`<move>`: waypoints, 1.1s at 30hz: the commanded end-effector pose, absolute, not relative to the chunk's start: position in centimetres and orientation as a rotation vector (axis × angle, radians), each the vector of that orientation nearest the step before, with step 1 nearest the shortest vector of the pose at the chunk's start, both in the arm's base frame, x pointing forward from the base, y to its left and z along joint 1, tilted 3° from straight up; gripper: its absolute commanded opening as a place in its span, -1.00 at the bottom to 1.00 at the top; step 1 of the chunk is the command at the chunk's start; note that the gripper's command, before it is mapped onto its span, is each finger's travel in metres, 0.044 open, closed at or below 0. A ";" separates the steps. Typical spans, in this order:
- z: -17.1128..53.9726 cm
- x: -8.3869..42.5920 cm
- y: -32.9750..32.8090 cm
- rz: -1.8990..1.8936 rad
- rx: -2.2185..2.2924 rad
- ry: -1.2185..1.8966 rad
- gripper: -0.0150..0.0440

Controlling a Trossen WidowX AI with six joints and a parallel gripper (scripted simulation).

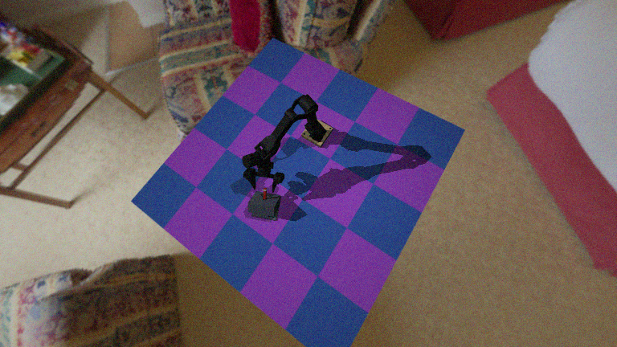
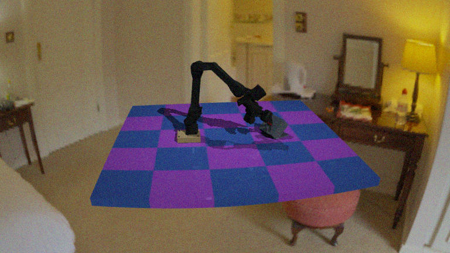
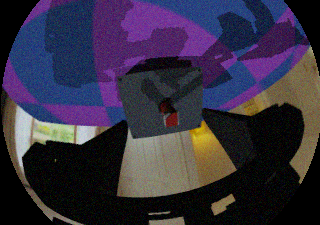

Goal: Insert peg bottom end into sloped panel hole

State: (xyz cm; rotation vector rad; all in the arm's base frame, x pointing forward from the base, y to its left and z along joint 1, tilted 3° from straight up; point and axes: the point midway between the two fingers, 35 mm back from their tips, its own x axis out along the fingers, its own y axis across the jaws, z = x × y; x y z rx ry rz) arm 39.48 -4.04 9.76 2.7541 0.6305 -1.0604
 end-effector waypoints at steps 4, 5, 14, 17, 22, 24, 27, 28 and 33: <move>10.9 38.6 -4.6 -1.049 2.752 0.634 1.00; 11.0 38.5 -4.6 -1.049 2.752 0.633 1.00; 12.0 37.5 -5.3 -1.051 2.752 0.630 1.00; 12.3 37.1 -5.5 -1.051 2.752 0.629 1.00; 12.8 36.5 -5.8 -1.052 2.753 0.628 1.00; 13.0 36.3 -6.0 -1.052 2.753 0.627 1.00; 13.3 35.9 -6.2 -1.052 2.754 0.626 1.00; 13.4 35.8 -6.2 -1.052 2.754 0.625 1.00; 13.8 35.1 -6.6 -1.052 2.755 0.624 1.00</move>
